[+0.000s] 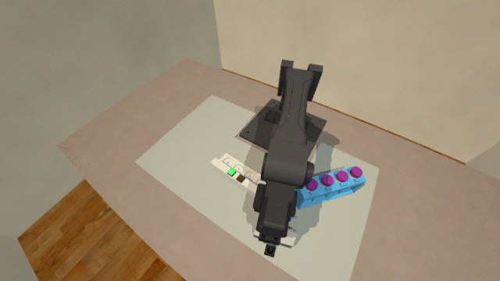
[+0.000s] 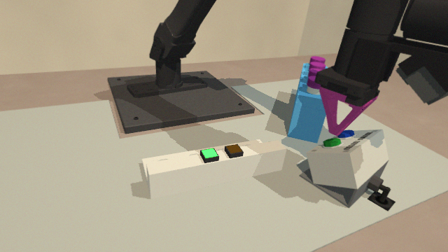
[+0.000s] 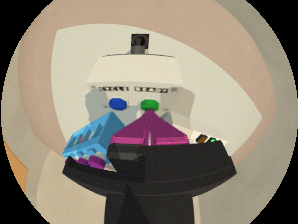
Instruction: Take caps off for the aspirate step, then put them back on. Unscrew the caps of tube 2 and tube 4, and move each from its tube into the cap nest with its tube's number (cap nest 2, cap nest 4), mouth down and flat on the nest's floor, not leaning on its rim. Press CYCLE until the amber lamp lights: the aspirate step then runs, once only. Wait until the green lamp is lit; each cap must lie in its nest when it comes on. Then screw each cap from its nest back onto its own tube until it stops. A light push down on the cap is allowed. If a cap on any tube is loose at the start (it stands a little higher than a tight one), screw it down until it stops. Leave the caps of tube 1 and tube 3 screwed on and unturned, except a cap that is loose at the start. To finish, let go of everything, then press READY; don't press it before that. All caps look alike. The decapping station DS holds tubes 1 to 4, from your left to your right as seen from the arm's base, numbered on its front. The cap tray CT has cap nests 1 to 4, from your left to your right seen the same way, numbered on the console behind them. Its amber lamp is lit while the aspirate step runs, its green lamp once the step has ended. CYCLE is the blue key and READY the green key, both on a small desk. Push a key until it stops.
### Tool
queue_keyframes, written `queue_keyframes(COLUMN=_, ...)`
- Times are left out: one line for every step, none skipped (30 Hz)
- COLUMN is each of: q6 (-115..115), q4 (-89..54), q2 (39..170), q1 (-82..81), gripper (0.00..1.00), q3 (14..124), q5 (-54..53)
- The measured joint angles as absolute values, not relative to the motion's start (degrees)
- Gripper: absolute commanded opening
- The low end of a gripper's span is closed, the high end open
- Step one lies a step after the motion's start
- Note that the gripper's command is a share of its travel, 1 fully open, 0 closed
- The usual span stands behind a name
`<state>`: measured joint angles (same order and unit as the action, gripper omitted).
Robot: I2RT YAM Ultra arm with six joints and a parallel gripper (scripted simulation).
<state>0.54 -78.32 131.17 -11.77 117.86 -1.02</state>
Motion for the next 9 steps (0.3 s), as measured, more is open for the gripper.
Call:
queue_keyframes(q6=0.54, q4=-78.3, q2=131.2, q1=-11.77, gripper=0.0, q3=117.84, q5=-1.04)
queue_keyframes(q6=0.56, q4=-78.32, q2=131.2, q1=-11.77, gripper=0.0, q3=117.84, q5=-1.04)
queue_keyframes(q6=0.56, q4=-78.3, q2=131.2, q1=-11.77, gripper=0.0, q3=117.84, q5=-1.02)
queue_keyframes(q6=0.56, q4=-78.3, q2=131.17, q1=-11.77, gripper=0.0, q3=117.84, q5=-1.02)
queue_keyframes(q6=0.56, q4=-78.24, q2=131.17, q1=-11.77, gripper=0.0, q3=117.8, q5=-1.04)
queue_keyframes(q6=0.56, q4=-78.13, q2=131.17, q1=-11.77, gripper=0.0, q3=117.71, q5=-1.04)
queue_keyframes(q6=0.56, q4=-78.02, q2=131.2, q1=-11.77, gripper=0.0, q3=117.58, q5=-1.02)
queue_keyframes(q6=0.56, q4=-77.89, q2=131.2, q1=-11.77, gripper=0.0, q3=117.43, q5=-1.02)
queue_keyframes(q6=0.56, q4=-77.78, q2=131.2, q1=-11.77, gripper=0.0, q3=117.25, q5=-1.04)
